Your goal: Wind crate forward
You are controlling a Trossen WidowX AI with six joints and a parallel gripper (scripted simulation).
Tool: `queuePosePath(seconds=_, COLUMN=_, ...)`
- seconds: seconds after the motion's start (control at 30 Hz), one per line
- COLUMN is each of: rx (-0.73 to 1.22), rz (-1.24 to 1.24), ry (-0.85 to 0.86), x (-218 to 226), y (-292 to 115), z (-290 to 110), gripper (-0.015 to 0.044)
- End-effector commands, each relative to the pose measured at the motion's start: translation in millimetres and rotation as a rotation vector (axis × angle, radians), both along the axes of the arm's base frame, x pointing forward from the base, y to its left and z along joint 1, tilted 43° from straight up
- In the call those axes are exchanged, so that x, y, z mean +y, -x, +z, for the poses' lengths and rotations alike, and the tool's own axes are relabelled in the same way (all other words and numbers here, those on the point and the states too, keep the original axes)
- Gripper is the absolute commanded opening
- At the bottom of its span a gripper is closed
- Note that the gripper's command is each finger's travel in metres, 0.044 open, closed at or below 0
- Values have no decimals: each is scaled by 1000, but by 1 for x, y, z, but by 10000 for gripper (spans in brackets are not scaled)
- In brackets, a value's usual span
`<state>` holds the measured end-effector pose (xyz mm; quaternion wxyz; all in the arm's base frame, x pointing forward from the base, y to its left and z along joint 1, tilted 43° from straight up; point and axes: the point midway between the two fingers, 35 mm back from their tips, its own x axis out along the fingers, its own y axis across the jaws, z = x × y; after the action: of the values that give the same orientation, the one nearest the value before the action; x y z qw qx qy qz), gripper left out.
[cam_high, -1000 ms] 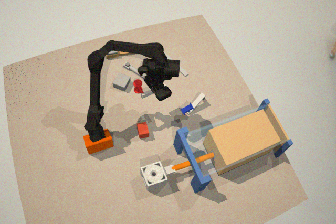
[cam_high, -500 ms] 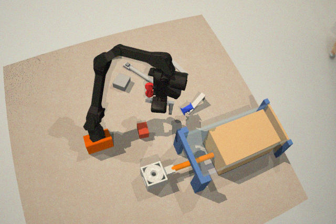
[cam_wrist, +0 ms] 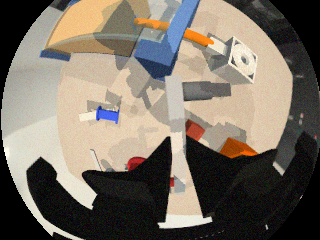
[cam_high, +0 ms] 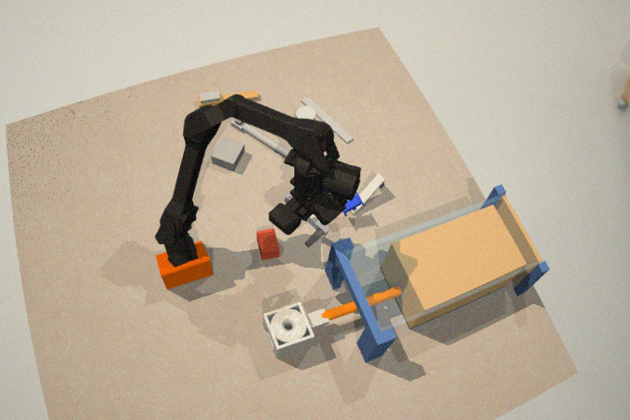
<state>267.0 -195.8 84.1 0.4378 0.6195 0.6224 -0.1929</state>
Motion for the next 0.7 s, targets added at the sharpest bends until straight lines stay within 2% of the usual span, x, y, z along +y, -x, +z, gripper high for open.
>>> queuePosePath(seconds=0.0, rx=120, rz=-160, ry=-15, x=-19, y=8, z=-12, gripper=0)
queuePosePath(seconds=0.67, rx=639, rz=-827, ry=-119, x=-74, y=54, z=-67, gripper=0)
